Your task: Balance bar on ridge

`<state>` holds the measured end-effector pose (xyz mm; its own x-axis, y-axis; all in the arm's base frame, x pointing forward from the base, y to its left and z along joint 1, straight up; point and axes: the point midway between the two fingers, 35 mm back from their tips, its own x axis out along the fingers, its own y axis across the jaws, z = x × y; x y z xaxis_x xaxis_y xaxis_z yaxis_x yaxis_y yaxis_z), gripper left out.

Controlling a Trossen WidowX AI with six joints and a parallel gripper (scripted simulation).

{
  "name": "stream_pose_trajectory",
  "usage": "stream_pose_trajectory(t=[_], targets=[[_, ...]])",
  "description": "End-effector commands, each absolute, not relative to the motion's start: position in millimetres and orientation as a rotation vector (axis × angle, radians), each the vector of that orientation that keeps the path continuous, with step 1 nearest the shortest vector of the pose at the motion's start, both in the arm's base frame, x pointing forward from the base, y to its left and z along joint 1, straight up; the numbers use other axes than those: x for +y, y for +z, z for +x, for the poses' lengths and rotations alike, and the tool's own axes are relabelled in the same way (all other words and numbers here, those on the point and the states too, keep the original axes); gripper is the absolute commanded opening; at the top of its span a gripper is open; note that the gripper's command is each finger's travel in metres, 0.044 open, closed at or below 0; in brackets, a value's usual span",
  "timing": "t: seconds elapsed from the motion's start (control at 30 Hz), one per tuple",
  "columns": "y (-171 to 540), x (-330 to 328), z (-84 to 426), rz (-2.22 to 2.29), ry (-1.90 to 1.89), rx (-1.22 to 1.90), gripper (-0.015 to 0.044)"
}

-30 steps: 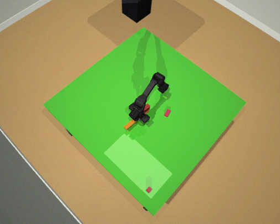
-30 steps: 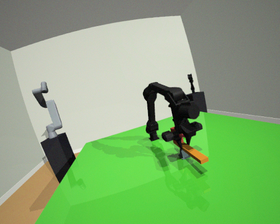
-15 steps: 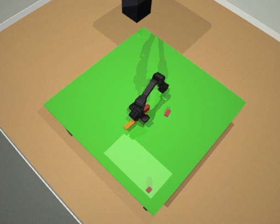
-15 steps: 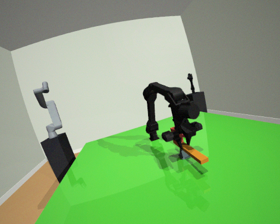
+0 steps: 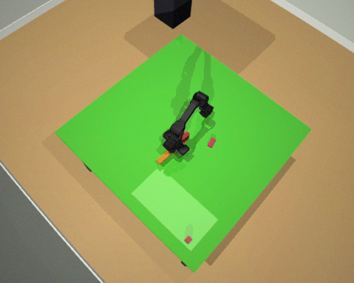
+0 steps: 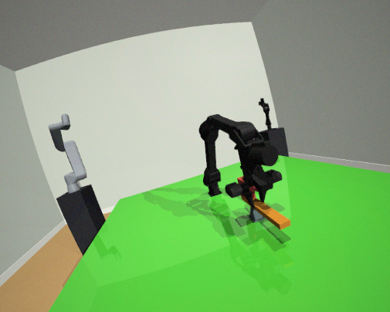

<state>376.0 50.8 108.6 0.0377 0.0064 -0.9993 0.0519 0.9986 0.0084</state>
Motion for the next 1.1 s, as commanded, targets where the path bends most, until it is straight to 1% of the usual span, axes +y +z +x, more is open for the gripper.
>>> stream_pose_trajectory(t=[0.0,1.07], targets=[[107.0,50.6,376.5,0.05,-0.04,1.531,0.0],[104.4,50.6,376.8,0.05,-0.04,1.531,0.0]])
